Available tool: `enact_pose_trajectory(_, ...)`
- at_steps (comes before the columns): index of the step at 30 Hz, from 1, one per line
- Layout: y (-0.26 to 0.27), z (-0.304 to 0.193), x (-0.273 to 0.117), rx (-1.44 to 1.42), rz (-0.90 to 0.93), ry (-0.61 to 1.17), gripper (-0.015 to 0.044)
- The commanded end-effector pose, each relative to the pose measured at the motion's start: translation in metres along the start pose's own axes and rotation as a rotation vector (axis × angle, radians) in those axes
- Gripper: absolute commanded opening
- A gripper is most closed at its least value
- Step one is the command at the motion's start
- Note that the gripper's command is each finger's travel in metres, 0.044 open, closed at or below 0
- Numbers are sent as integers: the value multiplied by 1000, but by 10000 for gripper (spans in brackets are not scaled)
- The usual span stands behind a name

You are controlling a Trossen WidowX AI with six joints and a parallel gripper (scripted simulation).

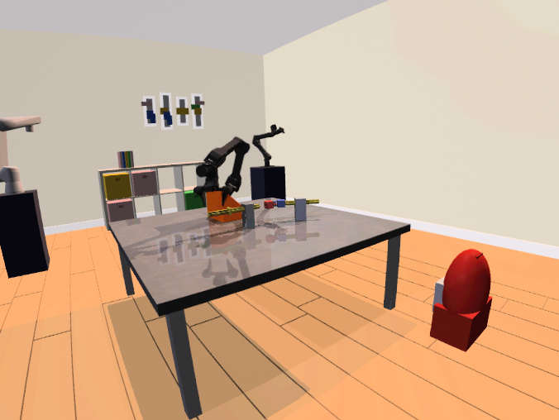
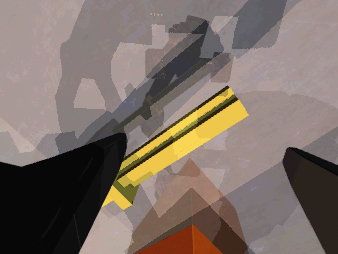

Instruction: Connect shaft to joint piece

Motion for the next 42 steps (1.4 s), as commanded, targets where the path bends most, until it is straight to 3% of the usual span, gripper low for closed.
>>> enact_pose_trajectory(1, -1, 0, 12, 173, 0, 14, 440)
enact_pose_trajectory(21, -1, 0, 42, 844, -18, 23, 440)
enact_pose_trajectory(42, 0, 0, 61, 850, -18, 23, 440)
Point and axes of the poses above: the point midway between the two fingers, 35 mm back from their tips, its own x axis out along the fingers, its own y axis across the jaws, z = x × y, the point moved 8 cm from there along -x, back along the fingers, and after that the axes turned 2 degrees about x, right-handed, at the moved point
